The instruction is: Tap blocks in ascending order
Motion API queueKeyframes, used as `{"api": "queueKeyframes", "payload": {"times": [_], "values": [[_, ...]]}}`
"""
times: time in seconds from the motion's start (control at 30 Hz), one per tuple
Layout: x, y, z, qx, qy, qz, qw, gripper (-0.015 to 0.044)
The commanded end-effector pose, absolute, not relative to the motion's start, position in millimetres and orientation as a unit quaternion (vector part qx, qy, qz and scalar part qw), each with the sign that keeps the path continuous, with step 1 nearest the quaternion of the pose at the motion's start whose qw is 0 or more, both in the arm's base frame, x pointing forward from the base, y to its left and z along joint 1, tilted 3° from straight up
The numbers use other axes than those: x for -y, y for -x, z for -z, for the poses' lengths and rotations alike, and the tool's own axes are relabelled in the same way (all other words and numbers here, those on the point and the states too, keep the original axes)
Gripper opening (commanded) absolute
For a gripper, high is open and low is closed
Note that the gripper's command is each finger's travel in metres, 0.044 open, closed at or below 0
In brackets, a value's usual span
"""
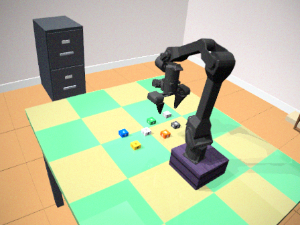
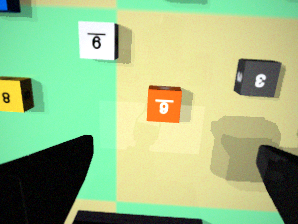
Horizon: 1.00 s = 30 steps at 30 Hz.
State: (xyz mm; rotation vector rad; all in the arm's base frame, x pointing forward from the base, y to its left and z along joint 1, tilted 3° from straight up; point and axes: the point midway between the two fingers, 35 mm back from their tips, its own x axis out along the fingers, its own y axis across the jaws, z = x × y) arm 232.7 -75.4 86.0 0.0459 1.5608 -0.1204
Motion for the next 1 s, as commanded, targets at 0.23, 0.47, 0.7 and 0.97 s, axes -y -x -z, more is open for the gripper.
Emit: {"api": "queueKeyframes", "payload": {"times": [0.23, 0.47, 0.7, 0.97], "values": [[72, -231, -85, -0.703, -0.022, 0.056, 0.708, 0.04], [71, -233, -85, -0.703, -0.022, 0.056, 0.708, 0.04], [14, -289, -84, -0.702, -0.024, 0.054, 0.71, 0.04], [12, -290, -83, -0.702, -0.025, 0.054, 0.71, 0.04]]}}
